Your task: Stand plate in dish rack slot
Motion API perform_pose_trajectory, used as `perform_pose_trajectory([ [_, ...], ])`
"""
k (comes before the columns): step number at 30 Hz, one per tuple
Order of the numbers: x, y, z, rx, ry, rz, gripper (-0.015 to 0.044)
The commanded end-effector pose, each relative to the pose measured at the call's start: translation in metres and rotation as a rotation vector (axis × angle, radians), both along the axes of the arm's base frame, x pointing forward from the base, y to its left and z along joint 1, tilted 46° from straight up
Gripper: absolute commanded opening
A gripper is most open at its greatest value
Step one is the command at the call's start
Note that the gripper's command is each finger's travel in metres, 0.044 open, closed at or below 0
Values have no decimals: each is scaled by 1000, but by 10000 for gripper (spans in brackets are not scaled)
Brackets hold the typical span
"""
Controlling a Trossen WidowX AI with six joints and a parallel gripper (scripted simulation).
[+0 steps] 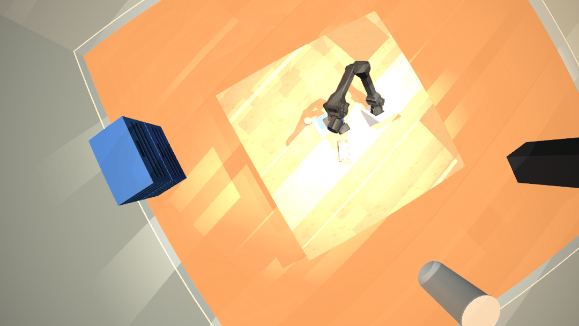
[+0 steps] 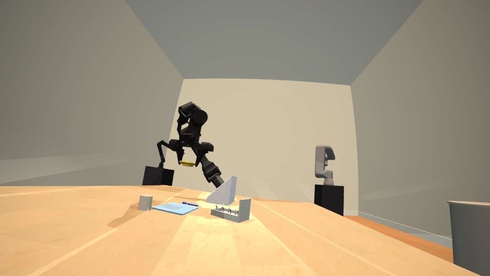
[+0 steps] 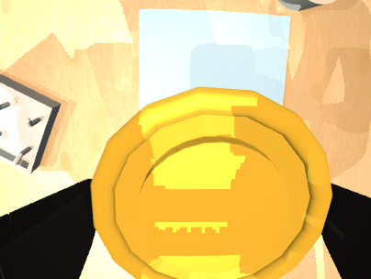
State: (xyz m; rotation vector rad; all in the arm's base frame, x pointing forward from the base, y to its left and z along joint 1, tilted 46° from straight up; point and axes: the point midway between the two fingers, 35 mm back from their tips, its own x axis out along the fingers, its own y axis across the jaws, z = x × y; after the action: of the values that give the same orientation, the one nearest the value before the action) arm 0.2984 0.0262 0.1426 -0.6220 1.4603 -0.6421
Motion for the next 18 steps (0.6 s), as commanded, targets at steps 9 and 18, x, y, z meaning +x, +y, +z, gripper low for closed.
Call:
perform_pose_trajectory([
  [9, -42, 64, -60, 19, -235, -238, 0],
  [18, -60, 78, -78, 15, -316, -319, 0],
])
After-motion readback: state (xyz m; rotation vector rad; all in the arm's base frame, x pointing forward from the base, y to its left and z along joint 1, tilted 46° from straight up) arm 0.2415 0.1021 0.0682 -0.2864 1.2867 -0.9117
